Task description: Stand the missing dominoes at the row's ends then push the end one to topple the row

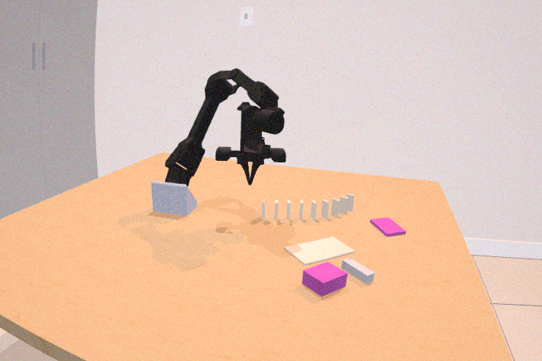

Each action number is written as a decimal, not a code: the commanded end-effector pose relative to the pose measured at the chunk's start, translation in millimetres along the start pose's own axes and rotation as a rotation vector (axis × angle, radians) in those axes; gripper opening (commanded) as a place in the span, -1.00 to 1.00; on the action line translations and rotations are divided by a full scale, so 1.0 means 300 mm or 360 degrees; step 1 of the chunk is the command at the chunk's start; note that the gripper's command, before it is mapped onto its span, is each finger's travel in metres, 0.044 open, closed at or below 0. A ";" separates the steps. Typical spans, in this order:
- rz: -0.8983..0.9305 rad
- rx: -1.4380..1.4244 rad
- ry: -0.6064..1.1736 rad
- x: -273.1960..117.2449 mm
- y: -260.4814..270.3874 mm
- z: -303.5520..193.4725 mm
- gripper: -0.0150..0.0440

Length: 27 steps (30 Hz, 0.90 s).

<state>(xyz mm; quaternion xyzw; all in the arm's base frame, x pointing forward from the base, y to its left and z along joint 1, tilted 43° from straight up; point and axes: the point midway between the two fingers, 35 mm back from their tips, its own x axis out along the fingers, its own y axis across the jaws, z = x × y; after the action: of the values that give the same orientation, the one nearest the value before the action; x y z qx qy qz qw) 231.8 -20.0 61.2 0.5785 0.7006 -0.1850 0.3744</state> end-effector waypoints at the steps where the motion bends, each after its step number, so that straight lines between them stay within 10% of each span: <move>1: 0.0004 0.0006 0.0002 0.001 0.001 -0.001 -0.49; 27: 0.0007 0.0005 0.0005 0.267 0.021 0.000 -0.49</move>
<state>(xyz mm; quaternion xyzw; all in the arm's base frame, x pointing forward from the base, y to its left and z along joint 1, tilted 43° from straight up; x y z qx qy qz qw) 229.8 33.1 3.3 0.5803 0.6995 -0.1846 0.3740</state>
